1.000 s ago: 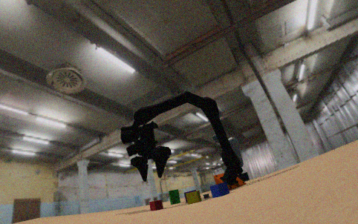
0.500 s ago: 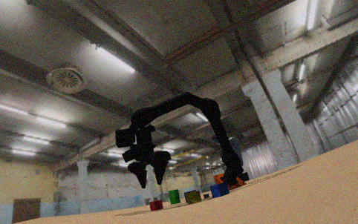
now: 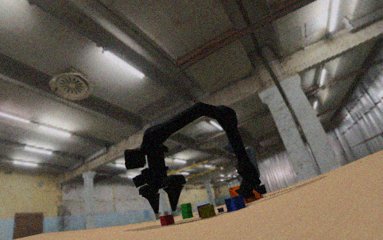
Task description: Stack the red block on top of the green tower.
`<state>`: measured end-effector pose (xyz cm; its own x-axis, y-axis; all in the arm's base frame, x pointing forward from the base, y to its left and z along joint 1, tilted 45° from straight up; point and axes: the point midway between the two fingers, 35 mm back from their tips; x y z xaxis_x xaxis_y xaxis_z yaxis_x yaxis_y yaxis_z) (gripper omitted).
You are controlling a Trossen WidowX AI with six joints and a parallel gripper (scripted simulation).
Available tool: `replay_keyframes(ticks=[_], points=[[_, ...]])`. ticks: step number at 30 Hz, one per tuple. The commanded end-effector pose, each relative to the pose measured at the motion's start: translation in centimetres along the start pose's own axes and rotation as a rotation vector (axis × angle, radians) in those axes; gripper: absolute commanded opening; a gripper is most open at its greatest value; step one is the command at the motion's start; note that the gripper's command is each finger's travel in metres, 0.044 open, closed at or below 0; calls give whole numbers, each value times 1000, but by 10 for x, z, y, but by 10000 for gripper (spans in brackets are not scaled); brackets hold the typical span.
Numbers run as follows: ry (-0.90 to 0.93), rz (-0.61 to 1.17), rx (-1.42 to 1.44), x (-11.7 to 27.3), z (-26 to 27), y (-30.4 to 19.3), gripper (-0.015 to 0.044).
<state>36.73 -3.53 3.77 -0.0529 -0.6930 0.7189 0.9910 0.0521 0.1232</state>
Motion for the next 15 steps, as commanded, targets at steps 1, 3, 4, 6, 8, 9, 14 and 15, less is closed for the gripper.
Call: replay_keyframes(ticks=[1, 3, 4, 6, 8, 9, 14, 15], points=[[6, -2, -6, -5, 2, -1, 440], [6, -2, -6, -9, 2, -1, 440], [6, -2, -6, -10, 2, -1, 440], [6, -2, -6, -14, 2, -1, 440], [7, -2, -6, -17, 2, -1, 440], [7, -2, -6, -19, 2, -1, 440], [7, -2, -5, -27, 2, -1, 440], [7, -2, -5, -28, 3, -1, 440]])
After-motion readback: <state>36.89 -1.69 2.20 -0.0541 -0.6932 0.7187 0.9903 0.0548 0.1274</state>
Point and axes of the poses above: the point midway between the two fingers, 35 mm back from their tips, its own x axis back along the fingers, its own z axis across the jaws, y = z × x, and after that the axes turned 7 degrees about -x, right-handed
